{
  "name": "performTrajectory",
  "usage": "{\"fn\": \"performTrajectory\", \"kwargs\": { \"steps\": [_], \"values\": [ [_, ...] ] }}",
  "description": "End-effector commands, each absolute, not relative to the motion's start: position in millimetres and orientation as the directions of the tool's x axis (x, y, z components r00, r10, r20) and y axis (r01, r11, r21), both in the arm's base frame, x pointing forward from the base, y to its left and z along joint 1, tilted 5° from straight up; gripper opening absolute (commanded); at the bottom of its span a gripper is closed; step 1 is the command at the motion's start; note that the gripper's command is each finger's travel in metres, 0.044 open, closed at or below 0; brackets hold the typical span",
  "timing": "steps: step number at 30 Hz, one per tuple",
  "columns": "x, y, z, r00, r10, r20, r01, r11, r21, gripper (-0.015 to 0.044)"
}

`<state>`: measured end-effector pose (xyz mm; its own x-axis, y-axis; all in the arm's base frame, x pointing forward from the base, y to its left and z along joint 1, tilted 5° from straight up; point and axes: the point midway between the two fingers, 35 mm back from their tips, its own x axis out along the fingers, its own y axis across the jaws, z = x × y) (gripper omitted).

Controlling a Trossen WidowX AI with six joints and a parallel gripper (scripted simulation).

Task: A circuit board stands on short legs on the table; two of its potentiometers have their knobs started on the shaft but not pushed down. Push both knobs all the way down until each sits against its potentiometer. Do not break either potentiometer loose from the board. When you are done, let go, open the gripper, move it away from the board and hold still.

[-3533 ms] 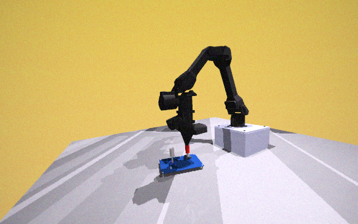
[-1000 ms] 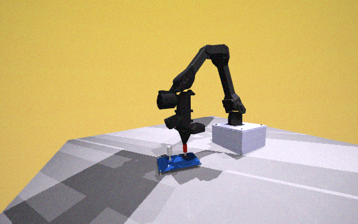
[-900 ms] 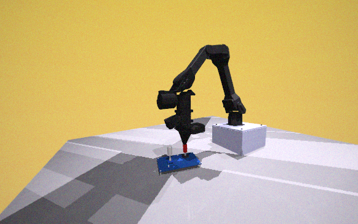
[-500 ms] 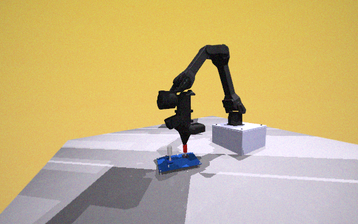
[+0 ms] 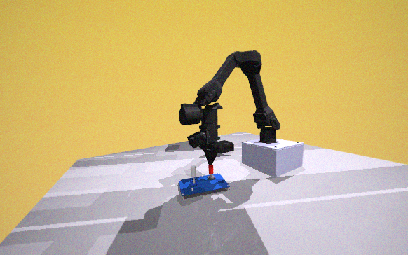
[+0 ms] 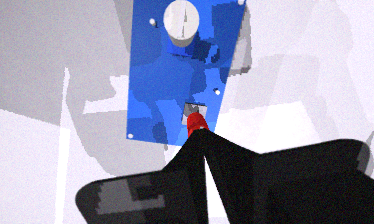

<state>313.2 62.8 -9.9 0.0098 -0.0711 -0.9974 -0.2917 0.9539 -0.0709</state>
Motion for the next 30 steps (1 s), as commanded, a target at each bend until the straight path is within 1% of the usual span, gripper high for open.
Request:
{"fn": "performTrajectory", "kwargs": {
  "steps": [1,30],
  "values": [
    [314.0,62.2,-21.6,0.004,-0.069,-0.998,-0.294,0.954,-0.067,0.0000],
    [314.0,62.0,-24.7,0.004,-0.069,-0.998,-0.294,0.954,-0.067,0.0000]
  ]
}}
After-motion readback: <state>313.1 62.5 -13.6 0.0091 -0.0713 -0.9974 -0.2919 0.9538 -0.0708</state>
